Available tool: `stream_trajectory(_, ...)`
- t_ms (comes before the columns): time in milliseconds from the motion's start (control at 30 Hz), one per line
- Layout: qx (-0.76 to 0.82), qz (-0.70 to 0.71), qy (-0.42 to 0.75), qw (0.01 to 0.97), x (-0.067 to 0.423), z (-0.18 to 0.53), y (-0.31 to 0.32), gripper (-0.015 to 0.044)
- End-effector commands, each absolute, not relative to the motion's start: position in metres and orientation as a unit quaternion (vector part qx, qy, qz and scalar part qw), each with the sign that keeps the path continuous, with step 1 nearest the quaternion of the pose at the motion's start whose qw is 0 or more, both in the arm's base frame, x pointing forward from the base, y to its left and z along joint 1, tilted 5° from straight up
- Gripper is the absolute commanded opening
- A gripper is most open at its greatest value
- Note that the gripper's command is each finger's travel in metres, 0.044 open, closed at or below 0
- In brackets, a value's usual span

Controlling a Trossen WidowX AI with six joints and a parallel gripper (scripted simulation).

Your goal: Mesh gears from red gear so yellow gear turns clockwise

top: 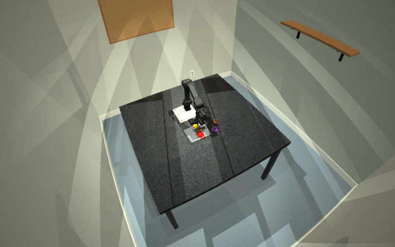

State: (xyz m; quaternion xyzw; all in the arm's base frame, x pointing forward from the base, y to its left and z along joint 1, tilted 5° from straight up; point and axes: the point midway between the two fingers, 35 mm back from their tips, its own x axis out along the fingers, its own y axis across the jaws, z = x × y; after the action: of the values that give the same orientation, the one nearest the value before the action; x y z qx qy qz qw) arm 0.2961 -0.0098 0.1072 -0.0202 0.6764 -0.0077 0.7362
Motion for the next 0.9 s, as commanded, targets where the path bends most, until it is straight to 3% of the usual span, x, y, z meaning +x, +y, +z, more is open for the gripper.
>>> stream_trajectory(0,-0.026,-0.004,0.671,0.741,0.295,0.122,-0.01,0.014)
stream_trajectory(33,-0.026,-0.004,0.671,0.741,0.295,0.122,-0.01,0.014)
stream_trajectory(400,-0.022,-0.006,0.674,0.738,0.287,0.163,-0.008,0.0429)
stream_trajectory(867,-0.022,-0.006,0.674,0.738,0.287,0.163,-0.008,0.044)
